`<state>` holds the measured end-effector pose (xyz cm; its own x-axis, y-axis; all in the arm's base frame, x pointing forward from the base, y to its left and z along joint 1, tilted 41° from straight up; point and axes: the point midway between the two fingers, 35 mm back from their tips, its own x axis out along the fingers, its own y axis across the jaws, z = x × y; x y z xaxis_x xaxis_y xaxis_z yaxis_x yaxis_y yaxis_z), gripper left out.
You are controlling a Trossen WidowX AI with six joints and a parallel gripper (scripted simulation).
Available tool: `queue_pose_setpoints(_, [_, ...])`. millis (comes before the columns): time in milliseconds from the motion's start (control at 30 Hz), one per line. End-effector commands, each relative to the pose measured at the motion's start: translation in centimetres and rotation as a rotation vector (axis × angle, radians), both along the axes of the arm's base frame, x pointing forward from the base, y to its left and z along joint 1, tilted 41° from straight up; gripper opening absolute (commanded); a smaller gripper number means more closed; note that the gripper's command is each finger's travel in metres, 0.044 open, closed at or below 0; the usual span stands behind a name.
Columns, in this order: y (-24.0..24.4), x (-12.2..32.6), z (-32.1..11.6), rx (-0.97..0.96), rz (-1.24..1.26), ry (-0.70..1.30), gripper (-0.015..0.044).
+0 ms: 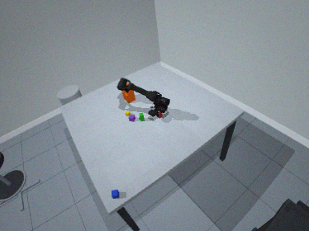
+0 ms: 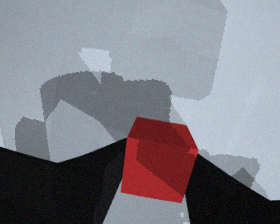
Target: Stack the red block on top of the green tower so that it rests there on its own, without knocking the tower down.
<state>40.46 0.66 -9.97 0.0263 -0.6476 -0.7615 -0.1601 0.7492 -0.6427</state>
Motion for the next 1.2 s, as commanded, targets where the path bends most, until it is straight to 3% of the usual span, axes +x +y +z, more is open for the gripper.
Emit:
queue_pose_setpoints(0, [-0.1,0.0,0.0,0.0,0.0,0.002,0.0125])
queue_pose_setpoints(133, [-0.1,0.0,0.0,0.0,0.0,0.002,0.0098])
queue_pose_setpoints(267, [0.7,0.0,0.9,-0.001,0.0,0.002,0.0])
queue_pose_setpoints(867, [7.2,-0.2,8.3,0.001,0.0,0.003,0.0])
queue_pose_setpoints(1167, [7.6,-0.1,8.7,0.001,0.0,0.003,0.0])
